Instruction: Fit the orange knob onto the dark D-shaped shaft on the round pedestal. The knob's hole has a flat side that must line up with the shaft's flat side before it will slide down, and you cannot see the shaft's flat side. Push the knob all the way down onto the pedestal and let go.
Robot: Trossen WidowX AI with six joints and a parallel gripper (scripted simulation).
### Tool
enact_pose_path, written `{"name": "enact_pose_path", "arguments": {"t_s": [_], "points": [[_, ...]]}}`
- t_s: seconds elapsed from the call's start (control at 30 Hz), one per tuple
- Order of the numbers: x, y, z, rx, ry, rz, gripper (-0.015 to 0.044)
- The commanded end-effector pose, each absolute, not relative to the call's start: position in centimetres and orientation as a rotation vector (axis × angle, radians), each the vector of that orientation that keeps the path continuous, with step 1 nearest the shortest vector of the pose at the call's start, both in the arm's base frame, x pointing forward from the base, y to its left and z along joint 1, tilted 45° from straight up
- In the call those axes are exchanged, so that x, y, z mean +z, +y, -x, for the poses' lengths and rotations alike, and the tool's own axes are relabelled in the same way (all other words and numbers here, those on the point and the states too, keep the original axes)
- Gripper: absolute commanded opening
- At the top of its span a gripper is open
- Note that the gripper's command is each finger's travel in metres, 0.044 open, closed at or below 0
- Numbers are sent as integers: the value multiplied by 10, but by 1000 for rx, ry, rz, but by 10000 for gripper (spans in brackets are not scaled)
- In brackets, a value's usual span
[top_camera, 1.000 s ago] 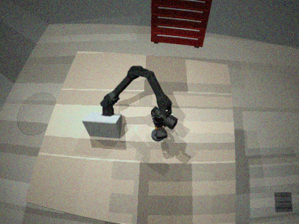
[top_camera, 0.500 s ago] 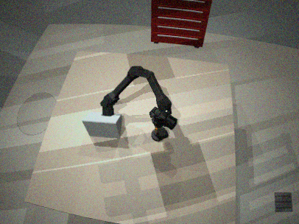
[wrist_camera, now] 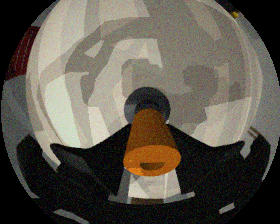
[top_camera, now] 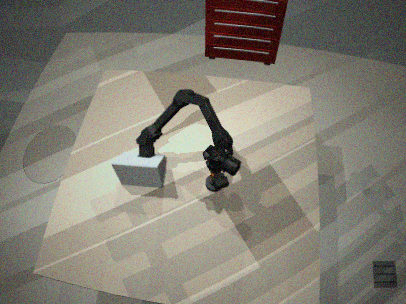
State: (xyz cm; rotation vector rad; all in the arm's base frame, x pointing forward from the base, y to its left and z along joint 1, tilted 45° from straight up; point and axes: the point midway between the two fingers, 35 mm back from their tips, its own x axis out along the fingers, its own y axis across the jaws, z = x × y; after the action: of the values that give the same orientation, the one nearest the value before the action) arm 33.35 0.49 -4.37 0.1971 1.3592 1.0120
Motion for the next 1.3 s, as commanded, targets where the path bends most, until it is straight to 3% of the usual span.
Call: {"name": "enact_pose_path", "arguments": {"t_s": [0.0,1.27], "points": [[-44,6,-334,1012,1357,-200,0],[-44,6,-333,1145,1241,-43,0]]}}
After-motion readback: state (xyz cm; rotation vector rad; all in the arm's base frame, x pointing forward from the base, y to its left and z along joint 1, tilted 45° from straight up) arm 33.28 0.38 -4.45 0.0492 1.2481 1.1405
